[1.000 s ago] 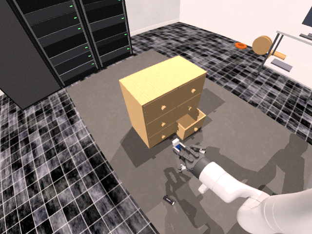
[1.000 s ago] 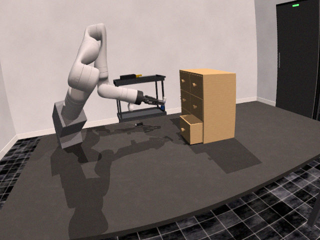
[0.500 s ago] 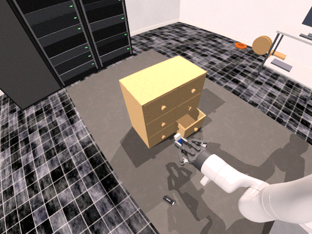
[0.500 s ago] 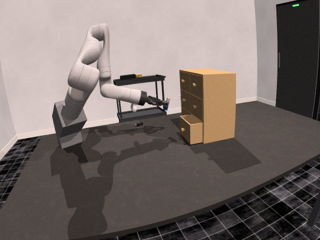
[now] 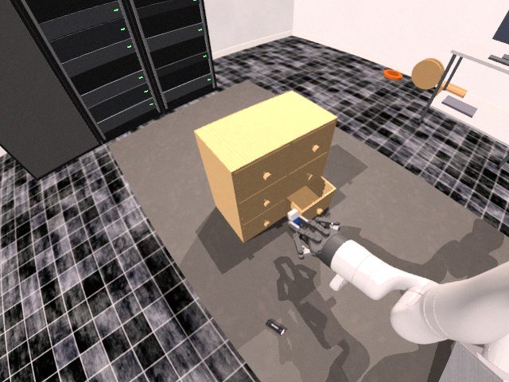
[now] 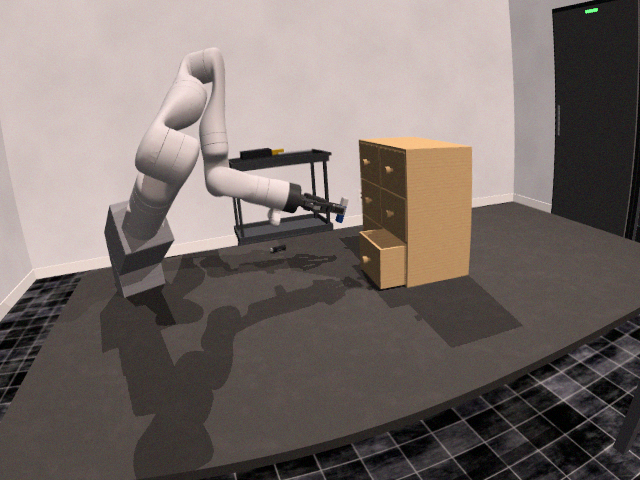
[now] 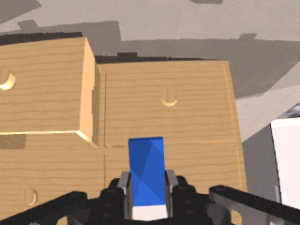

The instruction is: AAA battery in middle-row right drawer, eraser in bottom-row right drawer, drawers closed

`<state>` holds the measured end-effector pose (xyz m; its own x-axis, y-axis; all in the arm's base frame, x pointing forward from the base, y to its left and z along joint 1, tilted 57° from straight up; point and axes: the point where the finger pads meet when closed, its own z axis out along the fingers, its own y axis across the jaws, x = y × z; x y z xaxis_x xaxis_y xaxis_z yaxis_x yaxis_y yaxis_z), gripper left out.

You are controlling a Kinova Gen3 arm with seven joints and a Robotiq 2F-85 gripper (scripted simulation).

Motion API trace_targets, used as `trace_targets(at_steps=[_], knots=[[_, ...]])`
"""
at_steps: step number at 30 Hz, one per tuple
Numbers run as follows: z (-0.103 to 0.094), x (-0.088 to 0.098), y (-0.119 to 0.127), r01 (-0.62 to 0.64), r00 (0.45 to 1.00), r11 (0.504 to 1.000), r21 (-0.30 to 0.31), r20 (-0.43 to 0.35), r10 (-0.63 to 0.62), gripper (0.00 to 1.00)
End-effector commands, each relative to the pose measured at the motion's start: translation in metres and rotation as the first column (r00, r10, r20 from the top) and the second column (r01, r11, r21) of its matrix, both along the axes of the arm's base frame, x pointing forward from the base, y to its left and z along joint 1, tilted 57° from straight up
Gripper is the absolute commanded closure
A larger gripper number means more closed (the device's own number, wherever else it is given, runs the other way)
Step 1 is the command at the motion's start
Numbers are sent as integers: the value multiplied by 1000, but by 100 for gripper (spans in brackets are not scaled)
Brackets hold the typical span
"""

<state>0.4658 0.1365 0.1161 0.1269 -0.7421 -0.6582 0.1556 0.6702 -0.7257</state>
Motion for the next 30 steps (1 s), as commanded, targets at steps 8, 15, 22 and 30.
trace_targets(at_steps=[8, 15, 22, 30], knots=[[21, 8, -12, 3, 1000, 1000, 6, 2, -3, 81], [30, 11, -17, 3, 1000, 1000, 6, 2, -3, 81], [43, 17, -24, 3, 1000, 1000, 6, 2, -3, 81], [54, 21, -29, 4, 1000, 1000, 6, 2, -4, 81]])
